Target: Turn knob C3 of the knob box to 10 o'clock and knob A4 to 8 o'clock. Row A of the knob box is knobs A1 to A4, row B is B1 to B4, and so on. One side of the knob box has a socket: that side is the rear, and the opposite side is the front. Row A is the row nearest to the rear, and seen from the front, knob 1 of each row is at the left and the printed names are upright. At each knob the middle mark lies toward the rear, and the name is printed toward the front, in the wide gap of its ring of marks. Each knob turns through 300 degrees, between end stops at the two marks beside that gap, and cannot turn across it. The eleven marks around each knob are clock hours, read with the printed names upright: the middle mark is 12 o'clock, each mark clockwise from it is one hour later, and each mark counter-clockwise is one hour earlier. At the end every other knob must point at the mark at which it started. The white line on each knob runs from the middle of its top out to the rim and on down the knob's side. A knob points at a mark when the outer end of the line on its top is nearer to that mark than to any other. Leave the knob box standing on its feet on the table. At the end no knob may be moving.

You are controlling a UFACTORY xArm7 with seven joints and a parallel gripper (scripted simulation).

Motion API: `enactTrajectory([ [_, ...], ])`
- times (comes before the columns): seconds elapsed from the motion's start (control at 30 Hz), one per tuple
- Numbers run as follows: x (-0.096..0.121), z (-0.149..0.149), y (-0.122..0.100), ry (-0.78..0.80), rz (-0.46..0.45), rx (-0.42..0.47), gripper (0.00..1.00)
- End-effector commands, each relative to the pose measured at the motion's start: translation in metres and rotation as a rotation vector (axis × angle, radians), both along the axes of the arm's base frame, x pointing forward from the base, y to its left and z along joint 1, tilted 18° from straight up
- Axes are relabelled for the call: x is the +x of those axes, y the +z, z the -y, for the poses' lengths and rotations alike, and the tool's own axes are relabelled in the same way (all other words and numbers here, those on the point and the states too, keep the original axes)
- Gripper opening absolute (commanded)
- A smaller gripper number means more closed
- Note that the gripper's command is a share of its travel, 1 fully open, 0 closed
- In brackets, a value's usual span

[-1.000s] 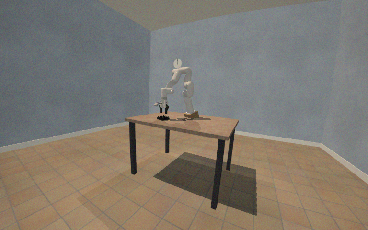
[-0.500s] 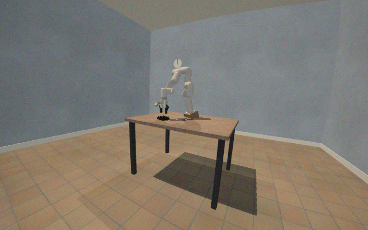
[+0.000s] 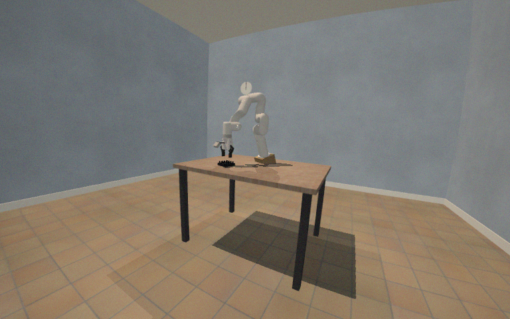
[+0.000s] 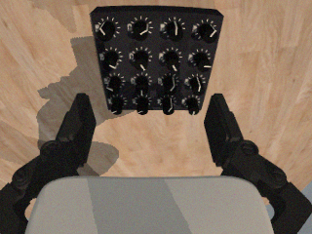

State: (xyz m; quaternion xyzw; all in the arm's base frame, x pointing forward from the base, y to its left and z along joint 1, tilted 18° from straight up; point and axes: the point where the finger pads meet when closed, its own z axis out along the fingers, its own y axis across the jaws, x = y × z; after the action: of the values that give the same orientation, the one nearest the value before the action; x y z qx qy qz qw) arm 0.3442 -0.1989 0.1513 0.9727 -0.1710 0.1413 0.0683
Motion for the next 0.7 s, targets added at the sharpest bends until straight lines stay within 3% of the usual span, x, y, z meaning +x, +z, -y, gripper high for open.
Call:
enactTrajectory([
  [0.0, 0.001, 0.0, 0.001, 0.0, 0.003, -0.002, 1.0],
  [0.67, -0.014, -0.005, -0.004, 0.0, 0.003, -0.002, 1.0],
])
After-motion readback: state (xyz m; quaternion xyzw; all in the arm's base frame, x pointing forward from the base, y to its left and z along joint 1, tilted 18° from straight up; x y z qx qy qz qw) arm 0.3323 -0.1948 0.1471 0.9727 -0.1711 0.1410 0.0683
